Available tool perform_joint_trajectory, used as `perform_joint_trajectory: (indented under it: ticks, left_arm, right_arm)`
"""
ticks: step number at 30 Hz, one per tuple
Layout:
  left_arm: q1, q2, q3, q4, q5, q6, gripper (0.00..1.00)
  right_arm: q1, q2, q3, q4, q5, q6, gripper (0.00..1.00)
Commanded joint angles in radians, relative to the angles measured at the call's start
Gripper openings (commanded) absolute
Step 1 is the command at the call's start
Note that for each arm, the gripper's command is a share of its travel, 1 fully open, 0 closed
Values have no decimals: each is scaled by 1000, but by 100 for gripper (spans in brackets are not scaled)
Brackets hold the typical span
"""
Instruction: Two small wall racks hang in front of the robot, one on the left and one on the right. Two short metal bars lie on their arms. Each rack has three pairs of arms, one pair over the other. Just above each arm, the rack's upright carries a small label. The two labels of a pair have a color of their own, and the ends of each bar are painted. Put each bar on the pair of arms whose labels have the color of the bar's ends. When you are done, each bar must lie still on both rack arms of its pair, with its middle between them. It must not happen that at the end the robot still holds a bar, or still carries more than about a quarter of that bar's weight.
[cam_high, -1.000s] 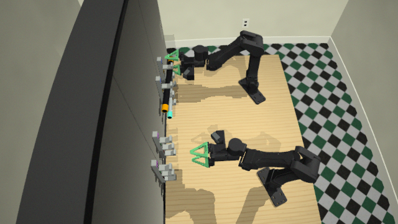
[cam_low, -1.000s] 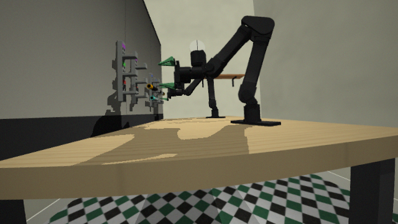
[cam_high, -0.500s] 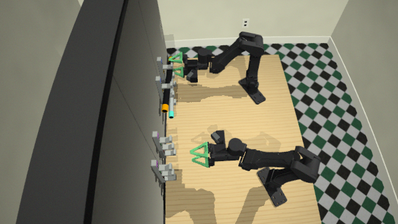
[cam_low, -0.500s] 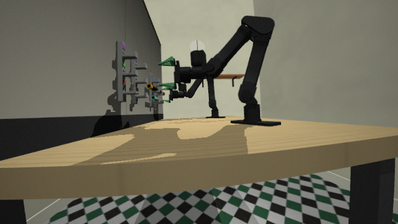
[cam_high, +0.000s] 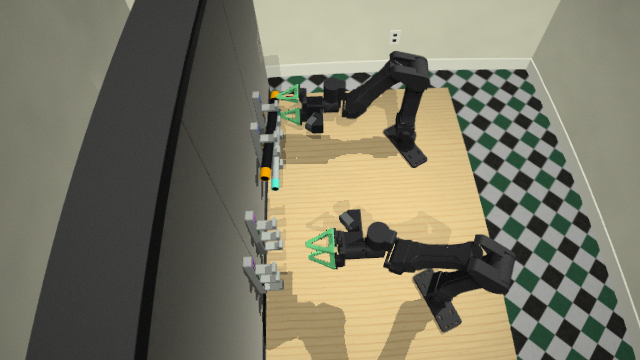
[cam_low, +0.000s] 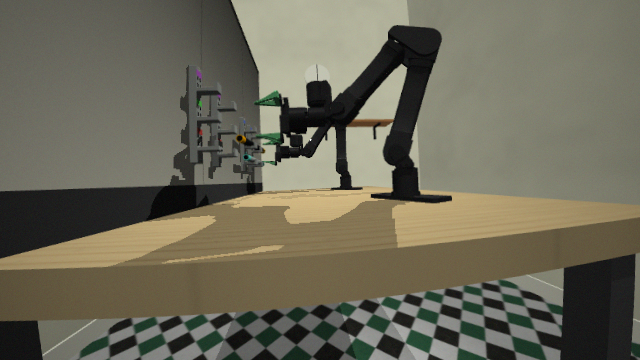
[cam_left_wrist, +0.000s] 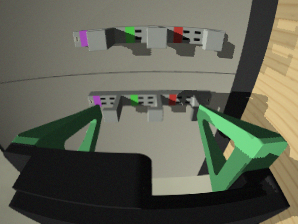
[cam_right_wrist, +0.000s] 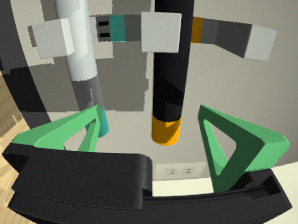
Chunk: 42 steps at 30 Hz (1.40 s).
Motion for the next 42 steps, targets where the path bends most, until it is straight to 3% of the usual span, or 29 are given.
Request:
perform_joint_trajectory:
  ticks: [1, 42]
  left_arm:
    - [8, -27, -7, -1, 5, -1, 100]
    - [8, -27, -7, -1, 5, -1, 100]
  right_arm:
    - [-15, -48, -26, -45, -11, 11, 100]
    - [-10, -307, -109, -223, -9, 10, 100]
